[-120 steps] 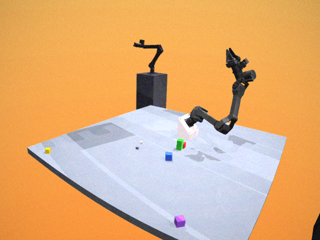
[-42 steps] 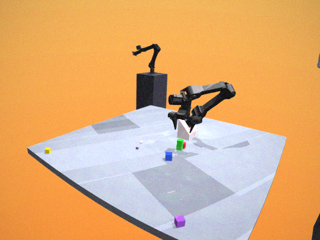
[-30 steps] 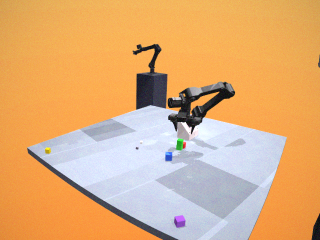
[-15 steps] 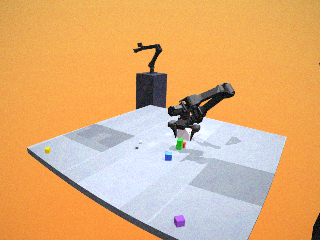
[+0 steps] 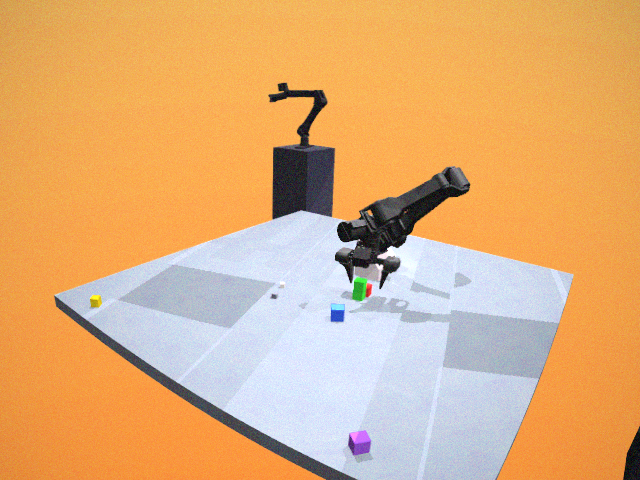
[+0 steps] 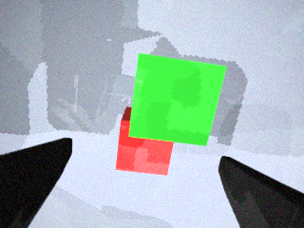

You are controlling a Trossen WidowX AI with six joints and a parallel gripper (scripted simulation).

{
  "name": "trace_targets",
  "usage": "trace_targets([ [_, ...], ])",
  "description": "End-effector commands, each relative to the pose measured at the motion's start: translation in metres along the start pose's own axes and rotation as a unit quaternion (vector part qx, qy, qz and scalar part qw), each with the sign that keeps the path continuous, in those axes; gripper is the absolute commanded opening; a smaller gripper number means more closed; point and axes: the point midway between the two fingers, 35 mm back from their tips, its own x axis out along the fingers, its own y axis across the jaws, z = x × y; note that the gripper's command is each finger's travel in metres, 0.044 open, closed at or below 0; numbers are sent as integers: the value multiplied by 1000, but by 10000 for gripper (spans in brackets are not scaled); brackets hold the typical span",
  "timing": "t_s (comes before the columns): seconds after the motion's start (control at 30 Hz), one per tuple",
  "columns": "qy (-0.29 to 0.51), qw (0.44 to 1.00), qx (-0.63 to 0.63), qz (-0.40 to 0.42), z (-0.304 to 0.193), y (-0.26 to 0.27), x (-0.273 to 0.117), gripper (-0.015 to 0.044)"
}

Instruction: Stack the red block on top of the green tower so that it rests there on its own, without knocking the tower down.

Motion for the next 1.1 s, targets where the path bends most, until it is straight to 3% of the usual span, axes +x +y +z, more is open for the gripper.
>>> trace_targets([
  [0.0,0,1000,3,4,-1,1,8,440],
  [0.8,0,1000,3,5,-1,2,19,440],
  [1.07,0,1000,3,5,-1,2,19,230],
])
